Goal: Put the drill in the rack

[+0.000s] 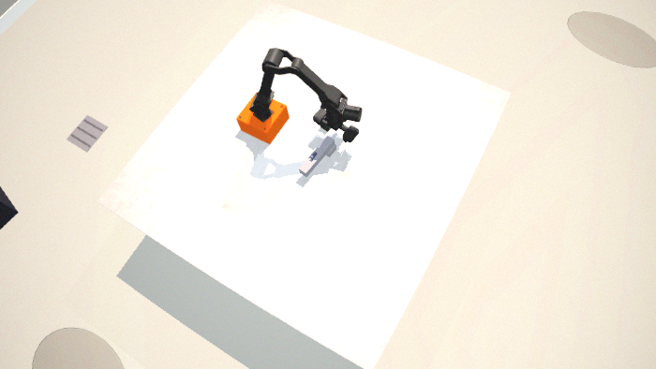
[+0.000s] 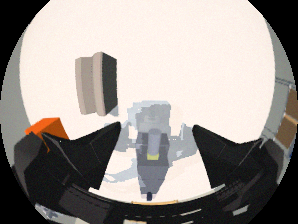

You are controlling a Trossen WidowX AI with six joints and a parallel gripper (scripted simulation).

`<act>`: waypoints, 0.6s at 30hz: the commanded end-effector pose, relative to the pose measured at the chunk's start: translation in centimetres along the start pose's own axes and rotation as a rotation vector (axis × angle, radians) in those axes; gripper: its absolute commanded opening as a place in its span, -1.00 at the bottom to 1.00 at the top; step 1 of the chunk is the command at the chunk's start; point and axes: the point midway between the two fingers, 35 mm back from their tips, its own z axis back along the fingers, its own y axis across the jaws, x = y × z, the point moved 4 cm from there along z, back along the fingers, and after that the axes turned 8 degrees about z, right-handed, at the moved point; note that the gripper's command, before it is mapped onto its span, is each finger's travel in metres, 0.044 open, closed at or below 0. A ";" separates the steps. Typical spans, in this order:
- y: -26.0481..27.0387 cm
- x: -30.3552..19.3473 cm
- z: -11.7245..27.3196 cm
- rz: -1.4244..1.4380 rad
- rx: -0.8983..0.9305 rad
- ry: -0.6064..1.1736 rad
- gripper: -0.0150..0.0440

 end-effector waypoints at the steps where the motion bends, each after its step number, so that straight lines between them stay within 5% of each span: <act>1: 0.4 -0.3 -0.9 0.003 0.012 0.003 1.00; 14: 0.5 -0.6 -2.0 0.003 0.012 0.003 1.00; 18: 0.3 -0.5 -1.8 0.000 0.005 0.002 0.64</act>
